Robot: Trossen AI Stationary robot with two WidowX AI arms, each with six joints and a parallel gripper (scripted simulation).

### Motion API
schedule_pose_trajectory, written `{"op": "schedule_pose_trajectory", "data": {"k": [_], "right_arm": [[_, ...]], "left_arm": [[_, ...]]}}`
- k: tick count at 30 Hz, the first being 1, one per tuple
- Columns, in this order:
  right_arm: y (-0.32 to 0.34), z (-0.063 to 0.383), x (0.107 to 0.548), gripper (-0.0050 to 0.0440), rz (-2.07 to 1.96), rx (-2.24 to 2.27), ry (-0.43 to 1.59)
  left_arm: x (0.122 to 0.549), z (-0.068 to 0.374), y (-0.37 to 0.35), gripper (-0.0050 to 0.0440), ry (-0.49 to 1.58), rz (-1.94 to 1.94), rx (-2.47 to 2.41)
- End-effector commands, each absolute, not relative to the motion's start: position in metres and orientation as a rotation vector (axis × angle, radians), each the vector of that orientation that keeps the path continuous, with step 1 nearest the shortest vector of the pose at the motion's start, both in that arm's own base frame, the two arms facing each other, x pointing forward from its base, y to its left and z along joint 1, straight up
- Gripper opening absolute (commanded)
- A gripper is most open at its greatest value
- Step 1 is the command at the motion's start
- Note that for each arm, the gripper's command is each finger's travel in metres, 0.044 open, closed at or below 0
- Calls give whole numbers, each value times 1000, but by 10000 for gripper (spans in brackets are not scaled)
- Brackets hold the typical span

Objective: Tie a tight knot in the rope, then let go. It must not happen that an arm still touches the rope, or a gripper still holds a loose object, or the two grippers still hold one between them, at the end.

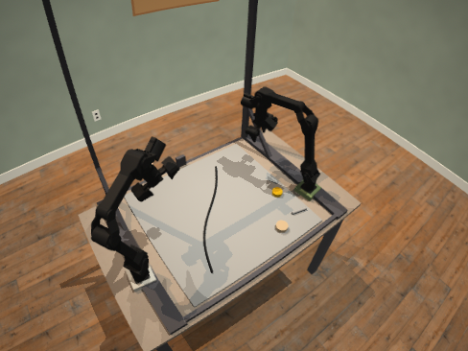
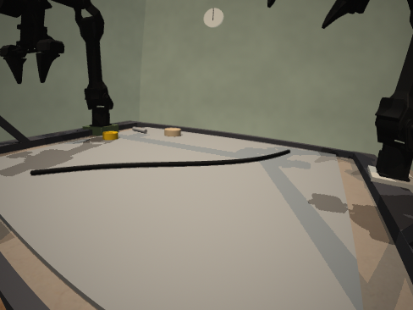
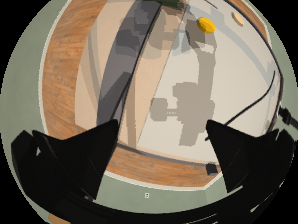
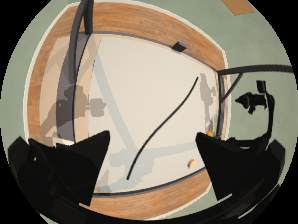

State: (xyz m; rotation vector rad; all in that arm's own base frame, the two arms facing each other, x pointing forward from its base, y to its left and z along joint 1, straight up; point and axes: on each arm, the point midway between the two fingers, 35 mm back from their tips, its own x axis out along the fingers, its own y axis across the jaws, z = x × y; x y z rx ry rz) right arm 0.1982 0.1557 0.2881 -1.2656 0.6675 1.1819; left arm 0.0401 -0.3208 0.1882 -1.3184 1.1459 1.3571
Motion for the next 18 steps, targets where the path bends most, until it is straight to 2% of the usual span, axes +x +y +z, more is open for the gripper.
{"op": "schedule_pose_trajectory", "data": {"k": [1, 17, 18], "right_arm": [[155, 293, 198, 440, 1174, -1264, 651], [155, 293, 198, 440, 1174, -1264, 651], [155, 293, 198, 416, 1174, -1264, 651]], "left_arm": [[40, 195, -321, 440, 1162, 1346, -1336], [40, 195, -321, 440, 1162, 1346, -1336], [40, 195, -321, 416, 1162, 1346, -1336]]}}
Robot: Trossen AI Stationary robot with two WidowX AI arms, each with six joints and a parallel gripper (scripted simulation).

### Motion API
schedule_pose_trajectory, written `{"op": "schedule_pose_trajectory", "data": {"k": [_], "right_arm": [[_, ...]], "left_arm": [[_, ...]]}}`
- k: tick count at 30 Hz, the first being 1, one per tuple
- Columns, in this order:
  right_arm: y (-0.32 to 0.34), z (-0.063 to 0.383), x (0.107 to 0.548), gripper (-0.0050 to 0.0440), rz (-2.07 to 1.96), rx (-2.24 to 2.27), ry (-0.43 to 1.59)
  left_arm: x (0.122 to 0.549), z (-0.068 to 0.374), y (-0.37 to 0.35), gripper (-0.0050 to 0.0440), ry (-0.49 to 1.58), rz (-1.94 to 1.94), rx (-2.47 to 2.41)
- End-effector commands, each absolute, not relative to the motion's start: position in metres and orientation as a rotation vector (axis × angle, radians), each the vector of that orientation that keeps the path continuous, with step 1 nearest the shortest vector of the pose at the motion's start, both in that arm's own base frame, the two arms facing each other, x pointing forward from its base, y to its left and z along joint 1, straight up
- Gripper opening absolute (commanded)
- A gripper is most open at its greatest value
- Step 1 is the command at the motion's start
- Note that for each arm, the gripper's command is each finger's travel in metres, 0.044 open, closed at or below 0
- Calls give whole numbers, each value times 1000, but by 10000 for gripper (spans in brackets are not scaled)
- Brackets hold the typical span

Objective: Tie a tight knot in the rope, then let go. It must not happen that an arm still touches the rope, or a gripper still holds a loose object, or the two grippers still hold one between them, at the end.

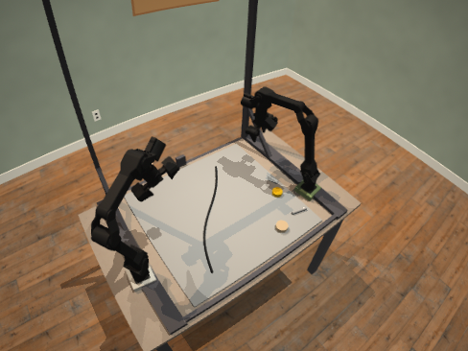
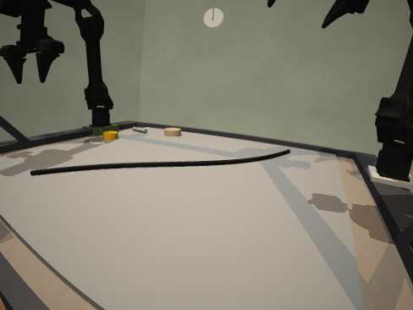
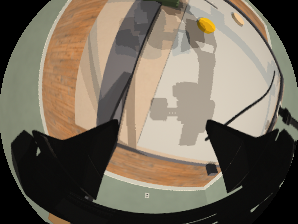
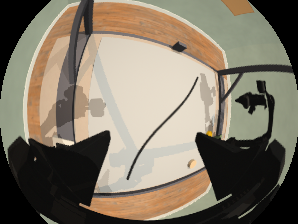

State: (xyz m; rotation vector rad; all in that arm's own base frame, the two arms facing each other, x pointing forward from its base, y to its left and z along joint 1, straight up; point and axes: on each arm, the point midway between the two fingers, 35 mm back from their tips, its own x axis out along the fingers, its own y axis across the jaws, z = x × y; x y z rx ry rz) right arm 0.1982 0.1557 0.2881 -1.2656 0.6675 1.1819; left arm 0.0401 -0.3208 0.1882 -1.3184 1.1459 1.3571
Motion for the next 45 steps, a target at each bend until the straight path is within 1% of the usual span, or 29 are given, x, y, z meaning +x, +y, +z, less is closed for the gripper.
{"op": "schedule_pose_trajectory", "data": {"k": [1, 8, 14, 17, 24, 31, 33, 39, 45], "right_arm": [[155, 293, 198, 392, 1174, -1264, 651], [157, 292, 197, 224, 1171, -1255, 661], [160, 290, 194, 85, 1161, -1229, 691], [161, 290, 194, 85, 1158, -1222, 698], [171, 285, 187, 85, 1128, -1162, 768], [184, 279, 177, 85, 1074, -1081, 861], [184, 279, 177, 85, 1074, -1081, 861], [196, 273, 165, 85, 1008, -1005, 948], [208, 267, 151, 85, 926, -930, 1026]], "left_arm": [[40, 195, -321, 392, 1162, 1346, -1336], [47, 195, -318, 224, 1150, 1377, -1357], [67, 196, -310, 85, 1113, 1475, -1421], [71, 196, -308, 85, 1103, 1499, -1437], [114, 199, -282, 85, 1001, 1732, -1593], [164, 204, -237, 85, 825, 2057, -1817], [164, 204, -237, 85, 825, 2057, -1817], [200, 209, -185, 85, 607, 2375, -2046], [223, 215, -128, 85, 328, 2690, -2289]]}}
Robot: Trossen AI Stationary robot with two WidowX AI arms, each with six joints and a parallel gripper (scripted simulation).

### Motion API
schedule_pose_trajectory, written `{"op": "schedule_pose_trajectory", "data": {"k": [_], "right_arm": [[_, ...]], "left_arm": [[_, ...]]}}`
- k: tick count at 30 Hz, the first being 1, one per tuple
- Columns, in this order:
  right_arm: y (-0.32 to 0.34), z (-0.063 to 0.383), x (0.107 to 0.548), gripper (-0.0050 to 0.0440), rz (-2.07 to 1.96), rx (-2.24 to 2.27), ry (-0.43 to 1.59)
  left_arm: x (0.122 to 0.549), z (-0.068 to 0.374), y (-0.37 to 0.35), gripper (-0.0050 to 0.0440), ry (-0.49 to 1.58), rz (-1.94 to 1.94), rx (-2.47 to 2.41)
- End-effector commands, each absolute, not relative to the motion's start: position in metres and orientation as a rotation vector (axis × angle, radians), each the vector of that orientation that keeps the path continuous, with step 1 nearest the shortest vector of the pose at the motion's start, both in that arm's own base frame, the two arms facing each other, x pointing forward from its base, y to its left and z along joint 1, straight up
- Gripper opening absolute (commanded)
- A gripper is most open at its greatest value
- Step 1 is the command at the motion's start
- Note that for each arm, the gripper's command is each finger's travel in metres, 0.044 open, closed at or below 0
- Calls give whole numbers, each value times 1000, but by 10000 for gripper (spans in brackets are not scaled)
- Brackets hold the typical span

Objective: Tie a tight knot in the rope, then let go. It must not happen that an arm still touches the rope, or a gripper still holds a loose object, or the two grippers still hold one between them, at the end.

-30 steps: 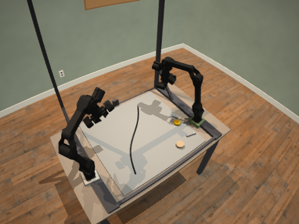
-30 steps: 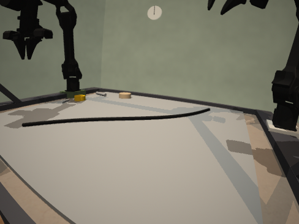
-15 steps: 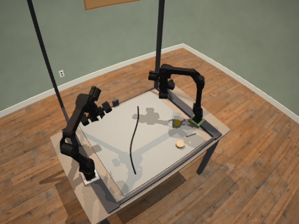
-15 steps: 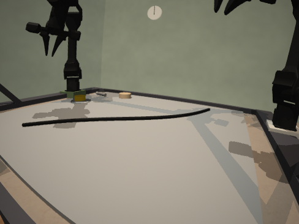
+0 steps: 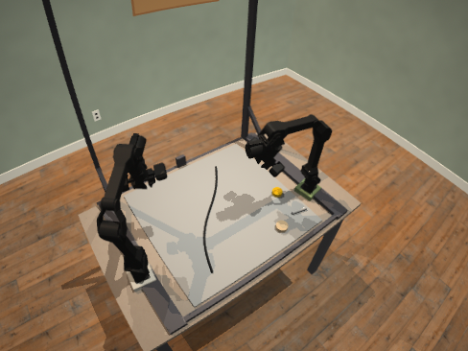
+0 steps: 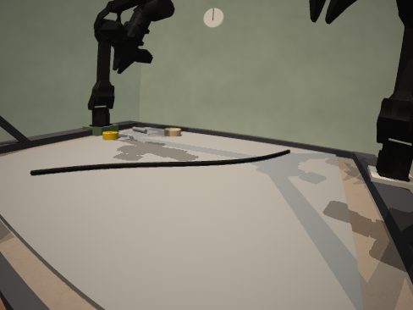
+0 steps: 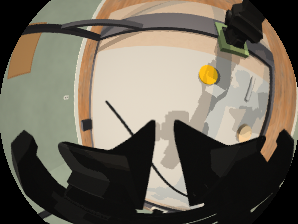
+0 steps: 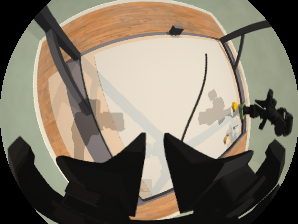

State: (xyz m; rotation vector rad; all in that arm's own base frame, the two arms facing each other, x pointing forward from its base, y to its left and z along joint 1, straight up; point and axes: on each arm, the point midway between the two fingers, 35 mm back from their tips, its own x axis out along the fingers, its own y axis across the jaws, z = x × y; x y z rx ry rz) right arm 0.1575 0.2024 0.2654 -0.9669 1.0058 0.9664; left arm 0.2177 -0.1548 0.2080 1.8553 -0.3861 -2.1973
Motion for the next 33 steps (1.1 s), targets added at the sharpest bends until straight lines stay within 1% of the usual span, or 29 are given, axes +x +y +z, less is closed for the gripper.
{"op": "schedule_pose_trajectory", "data": {"k": [1, 3, 5, 11, 17, 20, 33], "right_arm": [[210, 266, 149, 85, 912, -918, 1038], [214, 264, 144, 85, 883, -895, 1059], [214, 264, 144, 85, 883, -895, 1059], [224, 259, 131, 85, 798, -831, 1111], [232, 255, 119, 85, 726, -780, 1142], [234, 254, 114, 85, 697, -759, 1152], [240, 251, 105, 85, 638, -718, 1168]], "left_arm": [[226, 216, -119, 85, -205, -2033, 1729], [229, 218, -100, 85, -116, -1949, 1657], [229, 218, -100, 85, -116, -1949, 1657], [233, 224, -50, 85, 92, -1694, 1453], [229, 229, -12, 85, 226, -1469, 1285], [226, 231, 3, 85, 270, -1377, 1220], [217, 235, 31, 85, 344, -1187, 1089]]}}
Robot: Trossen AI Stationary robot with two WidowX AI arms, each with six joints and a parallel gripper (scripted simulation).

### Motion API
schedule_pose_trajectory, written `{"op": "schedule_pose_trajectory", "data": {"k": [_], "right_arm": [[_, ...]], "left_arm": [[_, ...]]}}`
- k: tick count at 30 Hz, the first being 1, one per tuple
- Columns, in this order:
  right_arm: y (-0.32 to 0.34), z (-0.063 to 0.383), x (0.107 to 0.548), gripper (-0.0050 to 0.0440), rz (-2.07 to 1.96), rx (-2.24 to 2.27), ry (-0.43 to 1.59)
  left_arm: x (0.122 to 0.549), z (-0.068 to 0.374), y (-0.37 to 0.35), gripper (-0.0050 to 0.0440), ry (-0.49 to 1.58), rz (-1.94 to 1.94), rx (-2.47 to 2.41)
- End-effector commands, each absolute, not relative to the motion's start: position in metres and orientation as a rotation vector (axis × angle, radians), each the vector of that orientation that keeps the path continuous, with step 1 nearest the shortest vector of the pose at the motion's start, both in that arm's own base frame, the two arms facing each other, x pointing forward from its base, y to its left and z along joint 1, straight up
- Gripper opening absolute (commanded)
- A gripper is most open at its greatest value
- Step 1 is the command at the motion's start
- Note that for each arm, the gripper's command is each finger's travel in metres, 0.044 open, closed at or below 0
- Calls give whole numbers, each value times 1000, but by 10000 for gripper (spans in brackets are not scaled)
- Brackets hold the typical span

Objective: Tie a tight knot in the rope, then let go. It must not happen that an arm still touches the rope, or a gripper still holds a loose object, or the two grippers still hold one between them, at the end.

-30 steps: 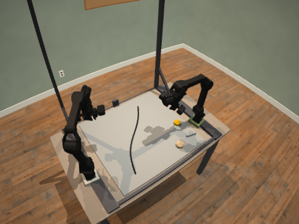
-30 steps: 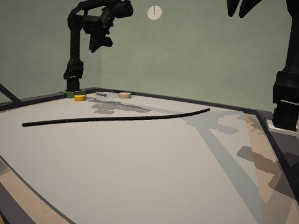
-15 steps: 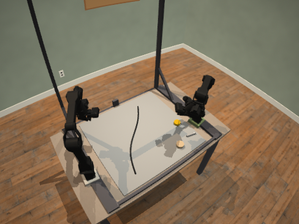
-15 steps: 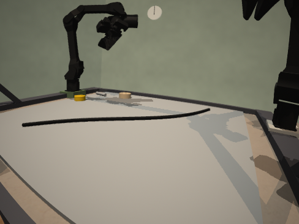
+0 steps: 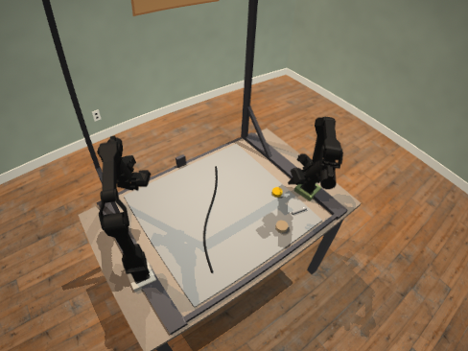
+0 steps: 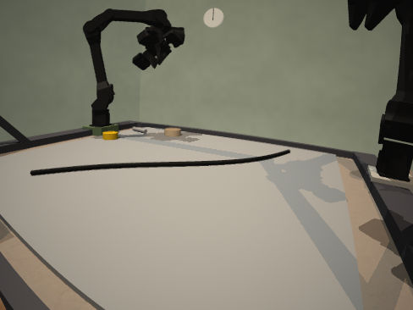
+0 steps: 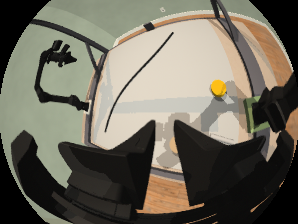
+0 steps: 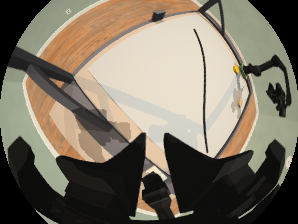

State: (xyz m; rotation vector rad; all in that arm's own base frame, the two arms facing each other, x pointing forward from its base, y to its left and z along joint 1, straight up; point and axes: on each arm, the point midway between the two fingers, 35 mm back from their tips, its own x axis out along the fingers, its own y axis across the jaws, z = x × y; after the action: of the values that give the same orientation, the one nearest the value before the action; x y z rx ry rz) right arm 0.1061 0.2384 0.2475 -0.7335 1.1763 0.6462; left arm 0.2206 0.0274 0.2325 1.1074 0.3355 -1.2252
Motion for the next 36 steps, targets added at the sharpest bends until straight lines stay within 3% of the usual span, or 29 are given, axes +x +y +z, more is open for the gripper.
{"op": "schedule_pose_trajectory", "data": {"k": [1, 24, 36], "right_arm": [[240, 251, 104, 85, 636, -716, 1168], [238, 247, 107, 85, 621, -705, 1188], [228, 221, 147, 85, 606, -726, 1262]], "left_arm": [[217, 235, 31, 85, 346, -1181, 1084], [216, 236, 33, 85, 351, -1167, 1075], [216, 236, 33, 85, 351, -1167, 1075]]}}
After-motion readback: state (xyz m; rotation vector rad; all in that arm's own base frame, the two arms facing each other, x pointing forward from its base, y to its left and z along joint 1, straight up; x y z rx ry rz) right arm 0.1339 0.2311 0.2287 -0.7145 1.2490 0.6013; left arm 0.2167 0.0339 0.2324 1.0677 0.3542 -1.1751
